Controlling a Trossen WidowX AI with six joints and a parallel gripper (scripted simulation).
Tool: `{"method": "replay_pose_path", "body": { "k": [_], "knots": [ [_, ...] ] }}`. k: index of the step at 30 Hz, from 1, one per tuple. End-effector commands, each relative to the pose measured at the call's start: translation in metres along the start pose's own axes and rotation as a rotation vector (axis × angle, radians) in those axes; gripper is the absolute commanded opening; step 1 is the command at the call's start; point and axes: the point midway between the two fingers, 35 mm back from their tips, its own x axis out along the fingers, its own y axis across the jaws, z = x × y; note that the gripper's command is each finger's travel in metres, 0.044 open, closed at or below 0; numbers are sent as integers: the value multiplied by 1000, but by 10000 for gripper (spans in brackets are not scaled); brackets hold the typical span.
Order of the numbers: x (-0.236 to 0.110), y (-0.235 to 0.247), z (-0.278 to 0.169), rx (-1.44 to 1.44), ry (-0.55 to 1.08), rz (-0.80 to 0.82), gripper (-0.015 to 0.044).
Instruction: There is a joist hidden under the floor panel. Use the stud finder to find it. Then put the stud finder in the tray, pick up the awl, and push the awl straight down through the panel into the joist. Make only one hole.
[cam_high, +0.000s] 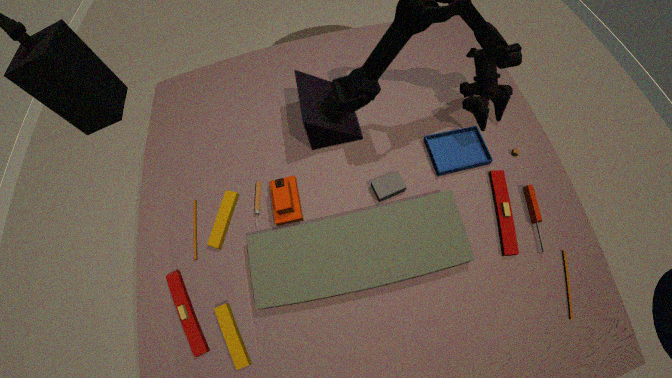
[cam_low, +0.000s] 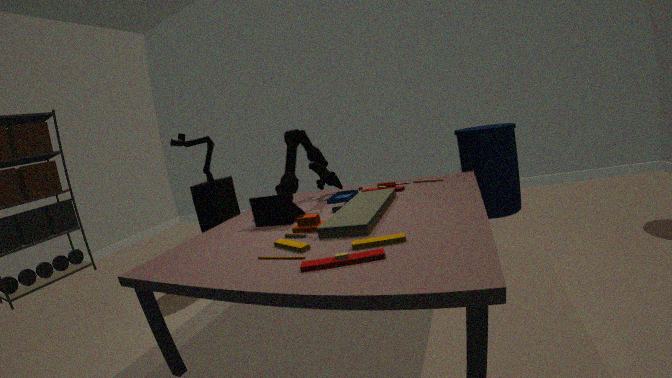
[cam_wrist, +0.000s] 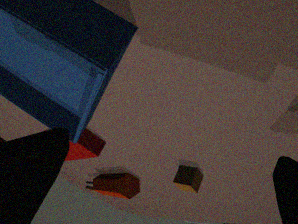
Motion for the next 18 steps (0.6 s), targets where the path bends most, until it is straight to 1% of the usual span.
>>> {"method": "replay_pose_path", "body": {
  "k": [1, 6, 11, 17, 18],
  "knots": [
    [35, 32, -20, 178, -11, 91, 440],
    [68, 82, -47, 428, -4, 197, 440],
    [94, 139, -66, 586, 20, 316, 440],
    [119, 197, -97, 855, 76, 384, 440],
    [119, 211, -100, 865, 94, 417, 440]
  ]
}}
